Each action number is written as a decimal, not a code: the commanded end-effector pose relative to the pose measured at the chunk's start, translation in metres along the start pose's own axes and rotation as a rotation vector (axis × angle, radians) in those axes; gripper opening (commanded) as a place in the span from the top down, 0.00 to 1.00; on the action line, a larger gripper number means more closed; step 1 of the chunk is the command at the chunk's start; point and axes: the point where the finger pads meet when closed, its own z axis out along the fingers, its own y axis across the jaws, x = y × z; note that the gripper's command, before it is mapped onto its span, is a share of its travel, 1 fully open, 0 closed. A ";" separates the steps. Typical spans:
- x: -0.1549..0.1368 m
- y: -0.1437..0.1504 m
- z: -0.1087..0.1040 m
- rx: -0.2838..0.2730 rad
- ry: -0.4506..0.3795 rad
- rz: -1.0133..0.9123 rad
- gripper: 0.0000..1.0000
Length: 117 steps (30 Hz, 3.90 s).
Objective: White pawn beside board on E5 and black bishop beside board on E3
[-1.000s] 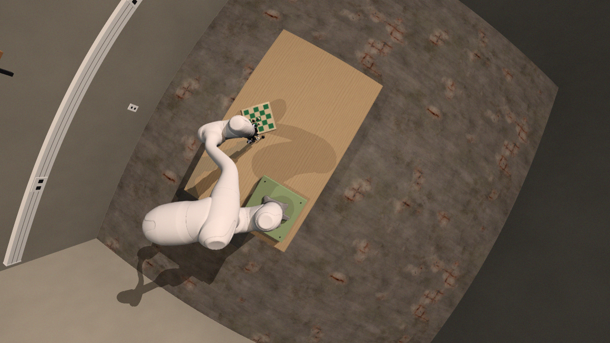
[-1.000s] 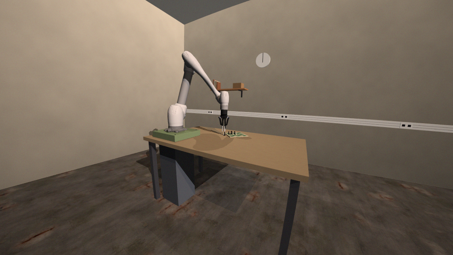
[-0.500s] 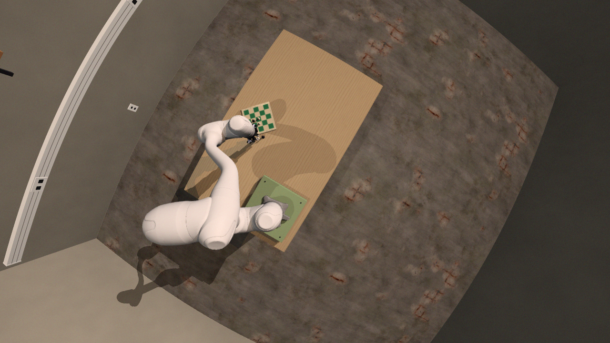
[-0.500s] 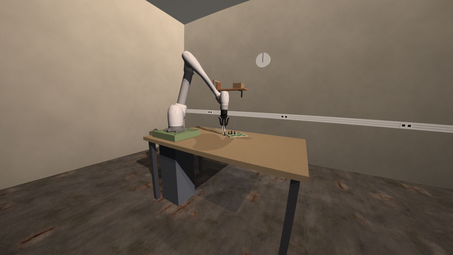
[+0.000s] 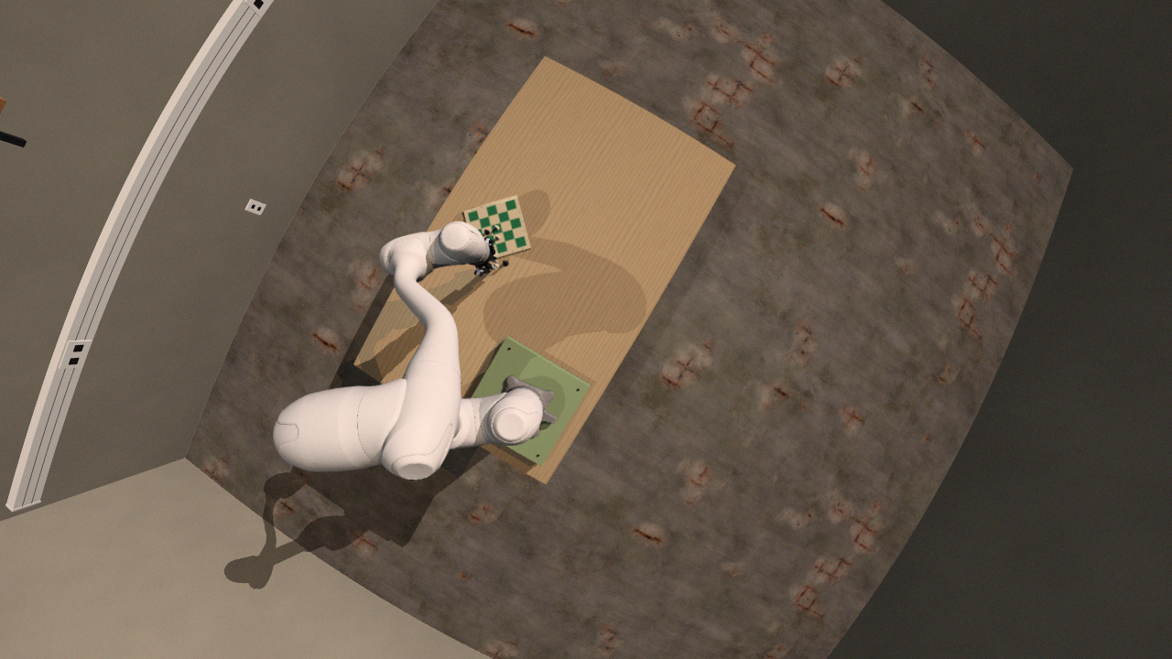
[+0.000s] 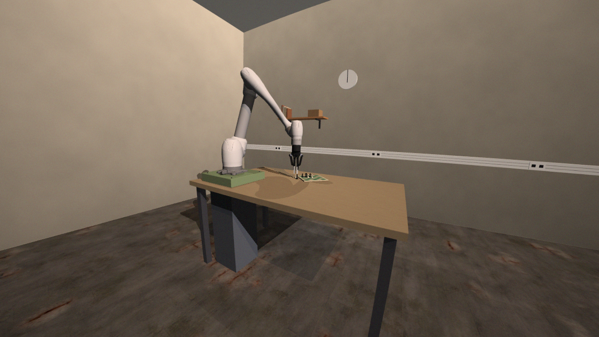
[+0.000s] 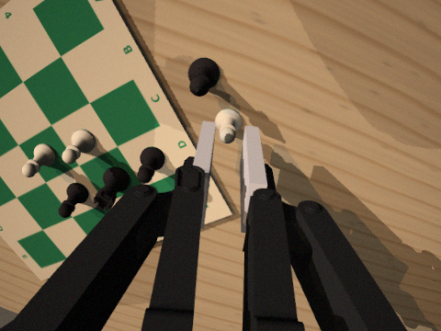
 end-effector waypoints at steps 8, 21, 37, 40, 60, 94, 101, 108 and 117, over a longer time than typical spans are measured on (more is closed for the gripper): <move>0.001 0.001 0.001 -0.001 -0.001 0.000 0.80; 0.001 0.001 0.001 -0.001 -0.001 0.000 0.80; 0.001 0.001 0.012 -0.001 -0.001 0.000 0.80; 0.001 0.001 0.018 -0.001 -0.001 0.000 0.80; 0.001 0.001 0.035 -0.001 -0.001 0.000 0.80; 0.001 0.001 0.035 -0.001 -0.001 0.000 1.00; 0.001 0.001 0.035 -0.001 -0.001 0.000 1.00; 0.001 0.001 0.035 -0.001 -0.001 0.000 1.00; 0.001 0.001 0.035 -0.001 -0.001 0.000 1.00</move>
